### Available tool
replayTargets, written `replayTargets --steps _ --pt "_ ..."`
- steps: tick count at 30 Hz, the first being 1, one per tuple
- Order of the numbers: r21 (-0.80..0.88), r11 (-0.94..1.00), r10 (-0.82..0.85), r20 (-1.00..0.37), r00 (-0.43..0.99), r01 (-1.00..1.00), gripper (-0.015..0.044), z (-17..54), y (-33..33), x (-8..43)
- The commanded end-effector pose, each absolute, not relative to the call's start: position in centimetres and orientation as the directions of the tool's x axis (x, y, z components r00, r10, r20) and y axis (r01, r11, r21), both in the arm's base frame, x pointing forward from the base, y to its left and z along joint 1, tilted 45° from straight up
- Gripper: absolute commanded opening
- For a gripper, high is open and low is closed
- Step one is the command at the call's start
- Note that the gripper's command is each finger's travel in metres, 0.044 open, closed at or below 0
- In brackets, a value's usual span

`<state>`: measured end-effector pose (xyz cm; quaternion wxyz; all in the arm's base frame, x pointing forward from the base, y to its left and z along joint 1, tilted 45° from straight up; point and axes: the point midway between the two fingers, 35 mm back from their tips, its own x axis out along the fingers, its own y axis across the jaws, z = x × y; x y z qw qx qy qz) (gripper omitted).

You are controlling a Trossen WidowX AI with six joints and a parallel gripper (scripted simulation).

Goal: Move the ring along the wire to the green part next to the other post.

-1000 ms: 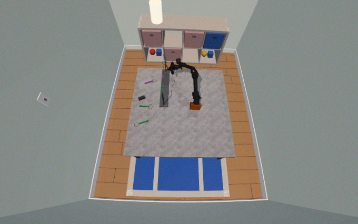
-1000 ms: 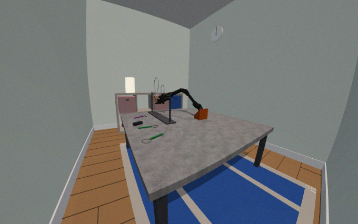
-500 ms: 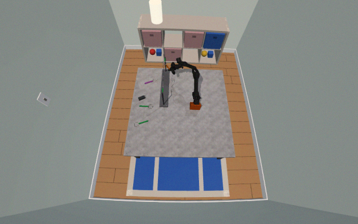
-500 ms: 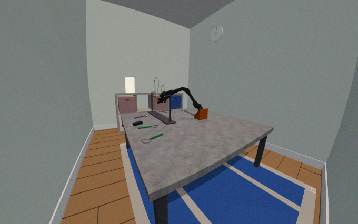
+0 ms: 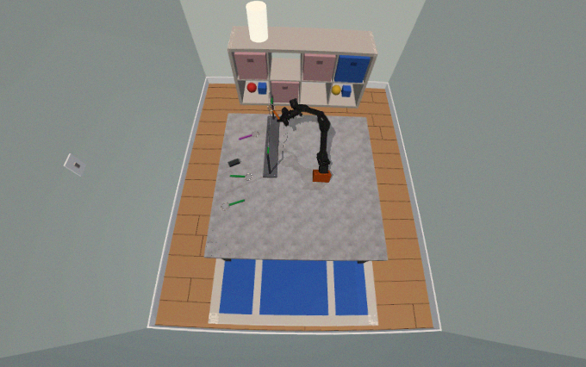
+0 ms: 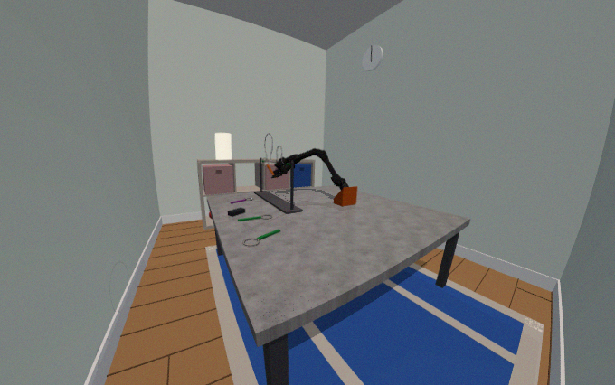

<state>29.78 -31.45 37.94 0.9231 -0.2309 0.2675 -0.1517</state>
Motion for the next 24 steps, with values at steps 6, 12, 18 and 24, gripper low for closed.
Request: replayTargets --steps 6,12,18,24 --pt "-0.335 0.928 -0.313 -0.459 0.831 0.164 -0.015 36.7 -28.6 30.3" --pt "-0.2 0.965 -0.247 -0.476 0.844 0.17 -0.015 36.1 -26.6 30.7" --pt "-0.07 0.983 -0.184 -0.483 0.856 0.172 -0.015 35.8 -24.7 31.0" --pt "0.059 0.983 -0.122 -0.482 0.868 0.172 -0.015 35.8 -22.8 31.4"
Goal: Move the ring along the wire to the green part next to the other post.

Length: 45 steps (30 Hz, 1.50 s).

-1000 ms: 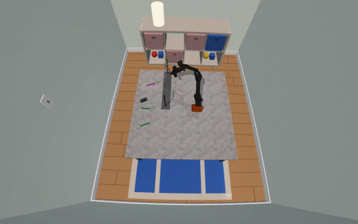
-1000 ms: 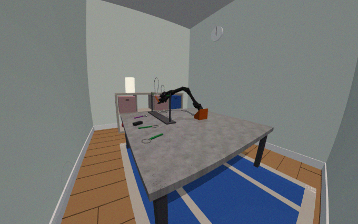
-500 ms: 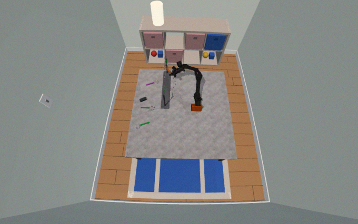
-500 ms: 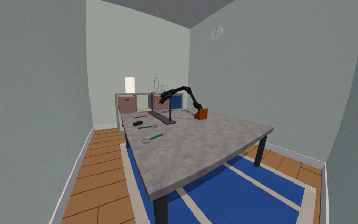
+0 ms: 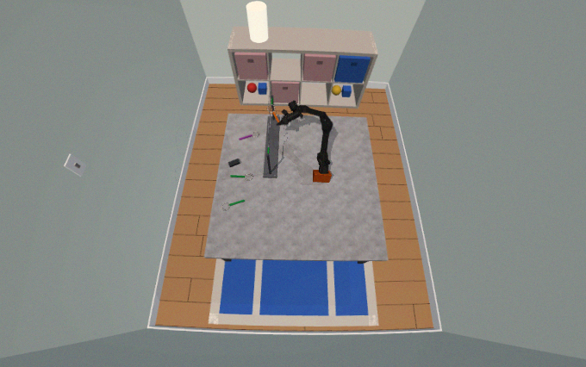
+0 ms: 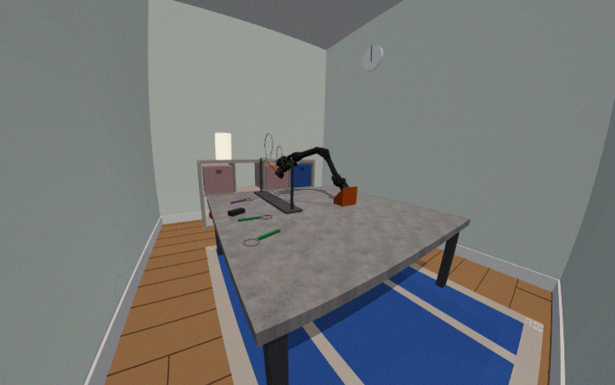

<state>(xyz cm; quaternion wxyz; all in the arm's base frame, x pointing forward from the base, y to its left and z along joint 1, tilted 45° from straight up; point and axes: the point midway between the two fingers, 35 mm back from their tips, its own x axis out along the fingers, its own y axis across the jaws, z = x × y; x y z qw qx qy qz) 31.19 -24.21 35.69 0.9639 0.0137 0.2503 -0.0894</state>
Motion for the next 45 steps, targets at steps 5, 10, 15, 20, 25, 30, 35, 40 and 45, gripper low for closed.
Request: replayTargets --steps 5,10,15,20,25,30,35,40,45 --pt "0.165 0.972 -0.072 -0.475 0.877 0.169 -0.015 35.9 -21.3 31.7" --pt "0.265 0.95 -0.024 -0.463 0.886 0.165 -0.015 36.2 -19.8 31.9" --pt "0.36 0.919 0.02 -0.446 0.895 0.159 -0.015 36.7 -18.4 32.2" --pt "0.45 0.88 0.063 -0.426 0.902 0.151 -0.015 37.3 -17.1 32.4" --pt "0.532 0.835 0.101 -0.403 0.909 0.143 -0.015 38.0 -15.9 32.6" --pt "0.601 0.788 0.133 -0.38 0.915 0.135 -0.015 38.7 -14.9 32.8" --pt "0.657 0.743 0.159 -0.358 0.92 0.127 -0.015 39.4 -14.1 33.0" --pt "0.711 0.694 0.184 -0.334 0.925 0.118 -0.015 40.1 -13.3 33.1" --pt "0.76 0.641 0.207 -0.308 0.929 0.109 -0.015 40.9 -12.6 33.3"
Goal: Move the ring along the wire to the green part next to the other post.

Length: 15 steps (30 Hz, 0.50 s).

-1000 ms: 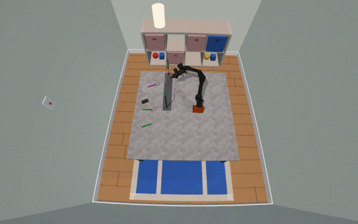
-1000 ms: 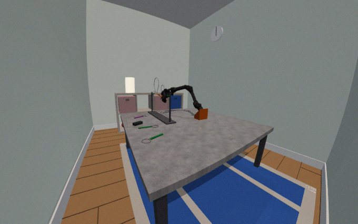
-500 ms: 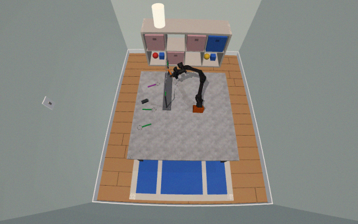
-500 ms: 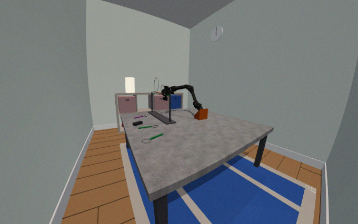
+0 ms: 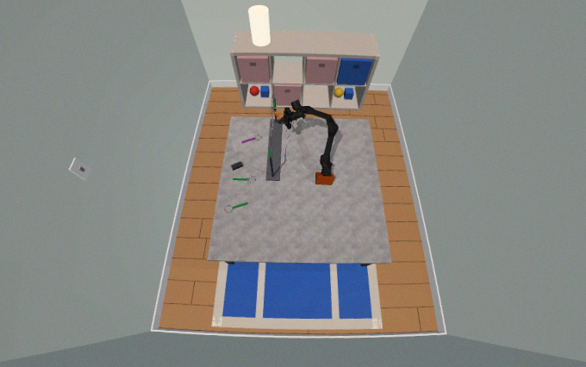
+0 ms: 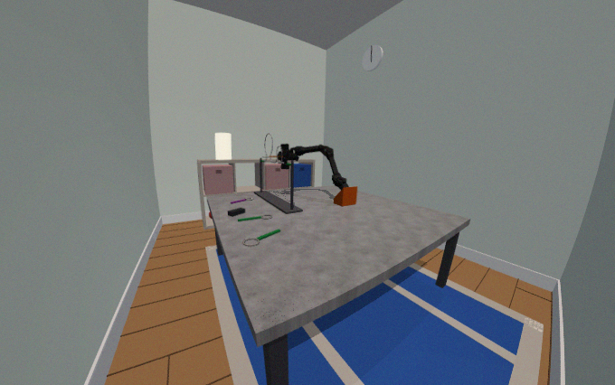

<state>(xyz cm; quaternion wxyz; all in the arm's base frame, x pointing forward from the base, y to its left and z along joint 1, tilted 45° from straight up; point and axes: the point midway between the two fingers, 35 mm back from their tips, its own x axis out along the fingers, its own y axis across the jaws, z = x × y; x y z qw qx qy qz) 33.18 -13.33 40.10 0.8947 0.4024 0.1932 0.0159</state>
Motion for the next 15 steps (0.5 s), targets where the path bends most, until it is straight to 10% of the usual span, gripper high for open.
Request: replayTargets --steps 1,15 --pt "0.769 0.63 0.211 -0.303 0.929 0.107 -0.015 41.1 -12.4 33.3" --pt "0.881 0.466 0.263 -0.224 0.938 0.08 -0.015 43.6 -10.8 33.6"
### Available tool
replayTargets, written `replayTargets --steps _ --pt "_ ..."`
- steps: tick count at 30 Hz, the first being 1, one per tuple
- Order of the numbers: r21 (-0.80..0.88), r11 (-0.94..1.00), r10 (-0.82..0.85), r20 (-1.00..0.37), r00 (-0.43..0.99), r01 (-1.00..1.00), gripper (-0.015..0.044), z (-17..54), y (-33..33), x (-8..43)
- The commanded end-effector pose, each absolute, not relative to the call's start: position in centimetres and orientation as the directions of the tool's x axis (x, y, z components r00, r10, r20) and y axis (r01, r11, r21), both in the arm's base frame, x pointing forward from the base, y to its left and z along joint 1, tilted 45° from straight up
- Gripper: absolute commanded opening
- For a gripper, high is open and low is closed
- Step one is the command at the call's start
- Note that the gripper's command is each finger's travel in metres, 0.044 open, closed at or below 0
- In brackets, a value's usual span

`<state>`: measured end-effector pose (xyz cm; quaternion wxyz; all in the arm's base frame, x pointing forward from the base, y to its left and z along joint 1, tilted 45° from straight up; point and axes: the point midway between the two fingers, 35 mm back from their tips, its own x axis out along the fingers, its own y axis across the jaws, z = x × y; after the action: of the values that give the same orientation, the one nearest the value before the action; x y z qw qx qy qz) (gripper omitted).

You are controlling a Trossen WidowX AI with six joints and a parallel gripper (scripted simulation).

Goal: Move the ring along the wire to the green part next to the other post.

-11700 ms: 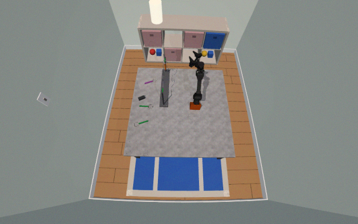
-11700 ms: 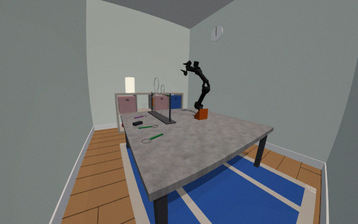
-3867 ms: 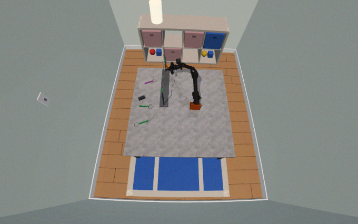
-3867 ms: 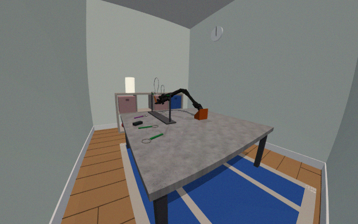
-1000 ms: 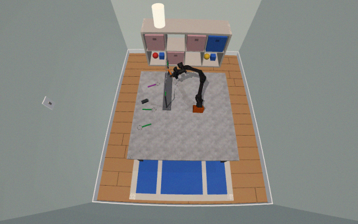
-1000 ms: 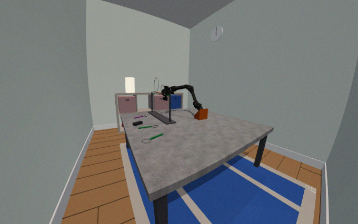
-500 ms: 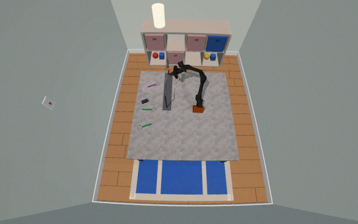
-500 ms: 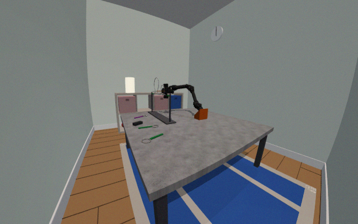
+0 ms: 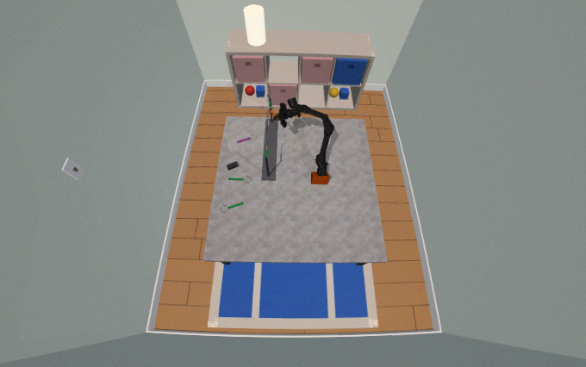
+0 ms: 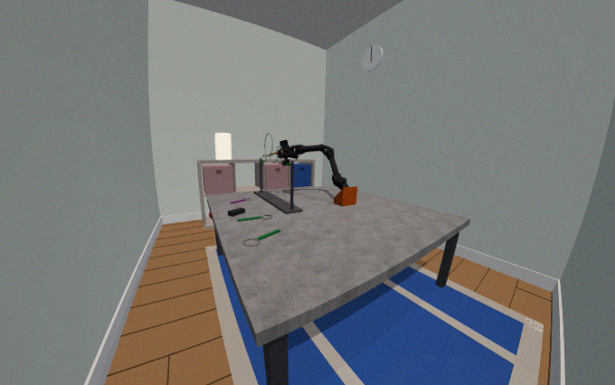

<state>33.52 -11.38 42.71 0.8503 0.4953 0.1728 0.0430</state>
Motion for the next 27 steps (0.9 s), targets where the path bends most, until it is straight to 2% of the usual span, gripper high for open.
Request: replayTargets --steps 1,27 --pt "0.887 0.455 0.266 -0.219 0.939 0.078 -0.015 43.8 -10.7 33.6" --pt "0.985 0.168 0.232 -0.07 0.97 0.031 -0.015 48.8 -8.9 34.9"
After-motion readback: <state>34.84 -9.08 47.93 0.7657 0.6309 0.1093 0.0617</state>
